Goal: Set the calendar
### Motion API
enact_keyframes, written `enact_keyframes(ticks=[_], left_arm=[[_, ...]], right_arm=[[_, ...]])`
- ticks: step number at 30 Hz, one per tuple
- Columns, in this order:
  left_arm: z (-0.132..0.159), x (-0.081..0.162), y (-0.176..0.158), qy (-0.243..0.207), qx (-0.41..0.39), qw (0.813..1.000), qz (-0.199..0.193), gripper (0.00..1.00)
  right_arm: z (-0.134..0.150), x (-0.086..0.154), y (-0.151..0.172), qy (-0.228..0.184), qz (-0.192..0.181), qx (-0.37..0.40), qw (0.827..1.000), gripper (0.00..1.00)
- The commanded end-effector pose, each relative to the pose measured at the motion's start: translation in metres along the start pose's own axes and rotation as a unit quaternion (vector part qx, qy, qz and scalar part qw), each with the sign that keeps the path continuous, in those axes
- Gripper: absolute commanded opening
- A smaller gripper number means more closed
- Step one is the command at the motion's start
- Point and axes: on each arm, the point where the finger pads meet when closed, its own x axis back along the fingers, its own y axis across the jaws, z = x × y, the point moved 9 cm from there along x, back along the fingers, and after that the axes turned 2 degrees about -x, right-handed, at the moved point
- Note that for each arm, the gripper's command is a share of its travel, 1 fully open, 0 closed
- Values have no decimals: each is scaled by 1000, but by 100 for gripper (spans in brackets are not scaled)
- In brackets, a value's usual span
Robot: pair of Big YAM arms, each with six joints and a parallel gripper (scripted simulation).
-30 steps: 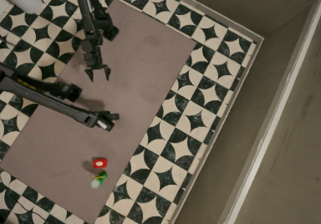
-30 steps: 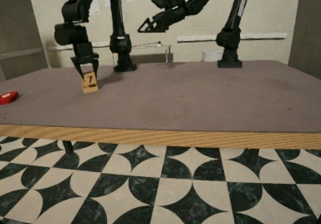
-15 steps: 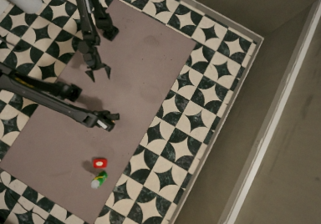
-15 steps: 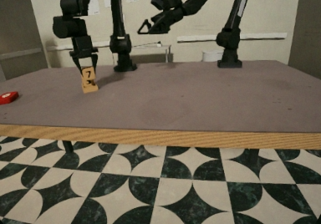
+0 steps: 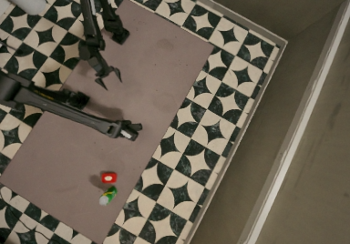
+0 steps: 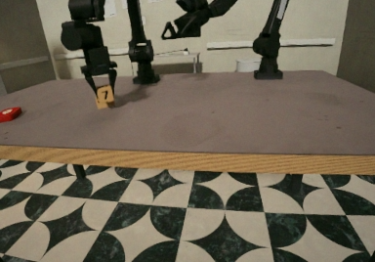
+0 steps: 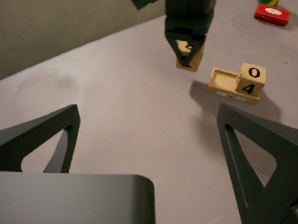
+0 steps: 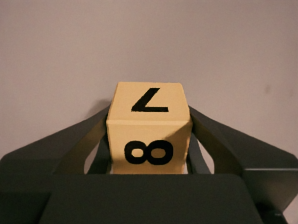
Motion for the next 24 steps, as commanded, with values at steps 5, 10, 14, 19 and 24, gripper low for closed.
enact_keyframes(ticks=[5, 10, 14, 19, 24], left_arm=[[-34, -8, -10, -26, 21, 999, 2, 100], [-34, -8, -10, -26, 21, 999, 2, 100], [-34, -8, -10, -26, 21, 999, 2, 100], [-26, -3, -5, -22, 19, 1000, 2, 100], [-26, -3, -5, -22, 19, 1000, 2, 100]], right_arm=[[-75, -10, -3, -13, 7, 0, 1000, 40], [-82, -5, -6, -20, 10, 7, 1000, 40], [-83, -5, -7, -23, 12, -17, 1000, 40], [-73, -3, -8, -25, 8, -138, 990, 40], [-75, -3, -3, -28, 4, -249, 968, 40]])
